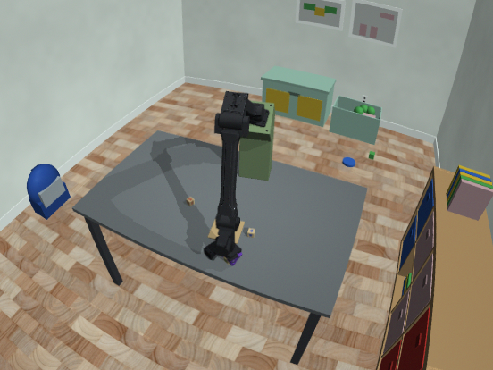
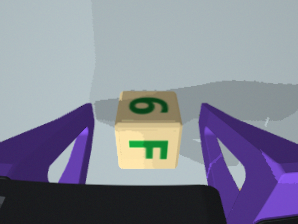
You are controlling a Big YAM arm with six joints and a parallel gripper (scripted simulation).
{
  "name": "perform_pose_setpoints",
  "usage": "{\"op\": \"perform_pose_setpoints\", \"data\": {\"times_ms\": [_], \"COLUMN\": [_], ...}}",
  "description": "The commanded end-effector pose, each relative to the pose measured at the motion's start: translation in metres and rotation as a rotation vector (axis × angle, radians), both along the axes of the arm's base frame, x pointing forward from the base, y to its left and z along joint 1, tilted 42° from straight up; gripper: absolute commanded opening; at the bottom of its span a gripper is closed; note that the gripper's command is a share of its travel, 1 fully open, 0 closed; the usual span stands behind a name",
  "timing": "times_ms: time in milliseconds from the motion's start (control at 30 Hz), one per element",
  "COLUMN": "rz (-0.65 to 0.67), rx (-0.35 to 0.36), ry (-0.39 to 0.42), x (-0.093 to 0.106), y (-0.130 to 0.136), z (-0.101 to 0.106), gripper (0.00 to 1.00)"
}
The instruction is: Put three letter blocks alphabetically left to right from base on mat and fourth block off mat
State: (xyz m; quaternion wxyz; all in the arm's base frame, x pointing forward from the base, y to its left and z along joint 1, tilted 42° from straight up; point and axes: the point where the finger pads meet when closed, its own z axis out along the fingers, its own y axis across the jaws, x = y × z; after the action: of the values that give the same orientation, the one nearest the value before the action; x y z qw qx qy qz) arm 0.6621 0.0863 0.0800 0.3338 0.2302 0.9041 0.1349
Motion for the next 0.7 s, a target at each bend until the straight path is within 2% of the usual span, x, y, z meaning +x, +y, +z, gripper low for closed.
{"op": "perform_pose_setpoints", "data": {"times_ms": [0,333,367,667], "rz": [0.0,0.0,0.0,0.0], "rx": [0.007,0.007,0.007,0.007], "ry": [-0.019,-0.023,-0.023,-0.023], "x": [0.0081,0.0083,0.0083,0.0083], "y": [0.0071,0.0071,0.0071,0.0071], "z": [0.0046,0.0072,0.0072,0.0072], "gripper": [0.64,0.64,0.45,0.45]}}
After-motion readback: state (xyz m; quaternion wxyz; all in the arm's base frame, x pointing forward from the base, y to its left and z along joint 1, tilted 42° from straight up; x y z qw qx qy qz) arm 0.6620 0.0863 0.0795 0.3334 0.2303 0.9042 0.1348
